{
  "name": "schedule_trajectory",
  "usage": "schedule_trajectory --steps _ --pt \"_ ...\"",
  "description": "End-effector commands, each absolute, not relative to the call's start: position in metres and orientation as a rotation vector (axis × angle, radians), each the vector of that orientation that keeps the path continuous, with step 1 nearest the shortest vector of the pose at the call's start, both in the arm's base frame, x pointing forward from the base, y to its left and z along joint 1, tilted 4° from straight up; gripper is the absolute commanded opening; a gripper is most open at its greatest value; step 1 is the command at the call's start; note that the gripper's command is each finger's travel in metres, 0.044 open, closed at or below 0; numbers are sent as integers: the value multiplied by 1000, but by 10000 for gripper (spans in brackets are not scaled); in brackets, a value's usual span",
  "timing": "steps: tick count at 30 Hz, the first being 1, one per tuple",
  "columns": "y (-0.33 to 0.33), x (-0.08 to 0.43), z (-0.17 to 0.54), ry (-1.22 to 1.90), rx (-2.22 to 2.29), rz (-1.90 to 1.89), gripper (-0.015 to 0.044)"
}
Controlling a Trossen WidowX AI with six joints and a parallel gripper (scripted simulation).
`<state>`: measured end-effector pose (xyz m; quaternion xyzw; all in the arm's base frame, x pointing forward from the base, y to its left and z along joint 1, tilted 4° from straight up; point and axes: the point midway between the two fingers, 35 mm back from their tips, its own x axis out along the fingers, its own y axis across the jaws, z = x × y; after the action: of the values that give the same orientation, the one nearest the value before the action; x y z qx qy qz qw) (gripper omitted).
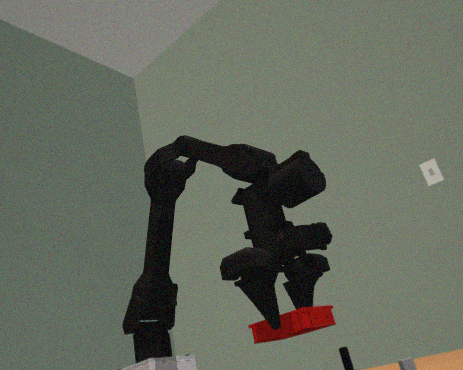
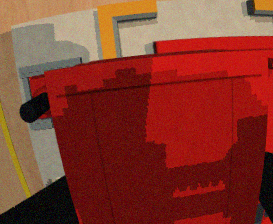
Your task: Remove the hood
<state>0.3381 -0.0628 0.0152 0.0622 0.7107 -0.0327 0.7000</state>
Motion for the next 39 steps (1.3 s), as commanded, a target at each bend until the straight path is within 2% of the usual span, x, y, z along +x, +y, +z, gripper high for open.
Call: schedule_trajectory --steps 1,39 --pt "-50 338 17 1584 145 -70 0" --pt "79 326 29 1582 150 -59 0"
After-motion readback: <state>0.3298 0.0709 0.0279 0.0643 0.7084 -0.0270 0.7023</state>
